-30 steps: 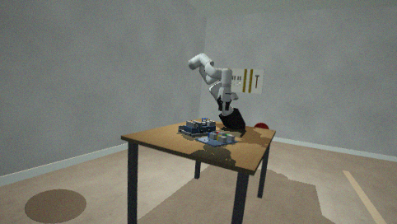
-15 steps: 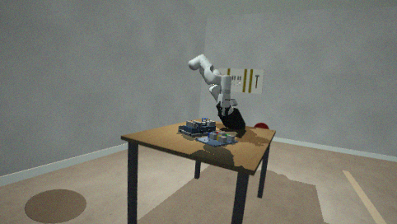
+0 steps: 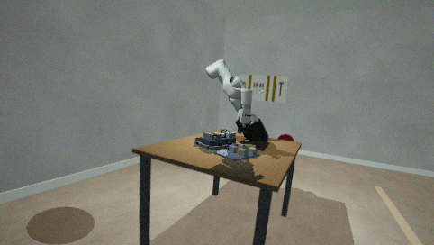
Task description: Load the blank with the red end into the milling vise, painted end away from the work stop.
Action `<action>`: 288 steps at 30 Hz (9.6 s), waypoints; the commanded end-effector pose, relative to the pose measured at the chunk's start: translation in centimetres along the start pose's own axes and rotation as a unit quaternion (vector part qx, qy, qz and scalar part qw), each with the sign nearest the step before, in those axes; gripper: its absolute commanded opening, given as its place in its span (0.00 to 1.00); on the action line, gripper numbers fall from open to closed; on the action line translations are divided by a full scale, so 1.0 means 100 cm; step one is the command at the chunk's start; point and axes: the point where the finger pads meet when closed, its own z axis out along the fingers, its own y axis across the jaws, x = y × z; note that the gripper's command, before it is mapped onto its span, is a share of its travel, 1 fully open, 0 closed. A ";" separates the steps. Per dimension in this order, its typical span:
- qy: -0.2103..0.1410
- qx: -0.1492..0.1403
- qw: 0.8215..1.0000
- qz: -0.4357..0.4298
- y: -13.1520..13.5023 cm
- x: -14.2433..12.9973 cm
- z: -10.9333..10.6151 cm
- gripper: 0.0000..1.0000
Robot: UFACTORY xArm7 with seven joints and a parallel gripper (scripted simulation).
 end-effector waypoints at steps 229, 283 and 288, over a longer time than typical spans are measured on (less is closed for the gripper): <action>0.002 -0.003 1.000 0.000 0.000 0.000 0.097 0.73; 0.002 -0.003 1.000 0.000 0.000 0.000 0.094 0.00; 0.002 -0.003 1.000 0.000 0.000 0.000 0.094 0.00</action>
